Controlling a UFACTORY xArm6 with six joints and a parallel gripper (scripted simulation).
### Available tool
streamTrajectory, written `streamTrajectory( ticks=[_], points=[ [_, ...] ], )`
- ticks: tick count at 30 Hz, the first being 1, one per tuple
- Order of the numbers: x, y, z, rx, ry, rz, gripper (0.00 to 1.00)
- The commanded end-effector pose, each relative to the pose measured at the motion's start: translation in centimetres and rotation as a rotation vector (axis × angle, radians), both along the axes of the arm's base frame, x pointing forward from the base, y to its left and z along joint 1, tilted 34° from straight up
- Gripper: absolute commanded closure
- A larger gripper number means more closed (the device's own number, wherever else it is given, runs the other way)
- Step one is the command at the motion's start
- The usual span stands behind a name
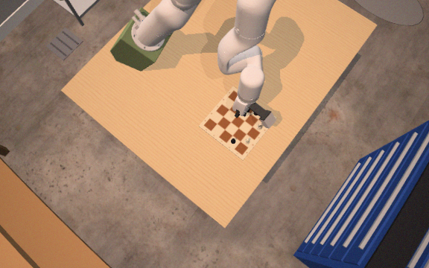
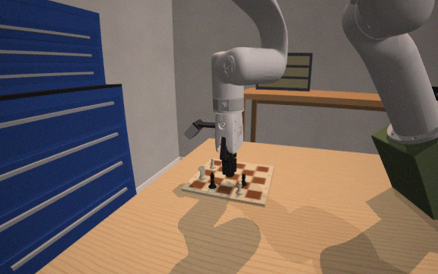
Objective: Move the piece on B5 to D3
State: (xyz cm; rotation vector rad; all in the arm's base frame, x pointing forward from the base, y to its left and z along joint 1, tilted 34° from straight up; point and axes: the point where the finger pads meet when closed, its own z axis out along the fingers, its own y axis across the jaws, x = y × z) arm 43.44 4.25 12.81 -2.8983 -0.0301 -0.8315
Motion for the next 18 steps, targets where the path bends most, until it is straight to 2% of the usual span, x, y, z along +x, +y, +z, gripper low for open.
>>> streamTrajectory(
  ticks=[1, 18],
  points=[
    [0.4, 0.1, -0.3, 0.019, -0.021, 0.010, 1.00],
    [1.1, 0.3, -1.3, 0.019, -0.021, 0.010, 1.00]
  ],
)
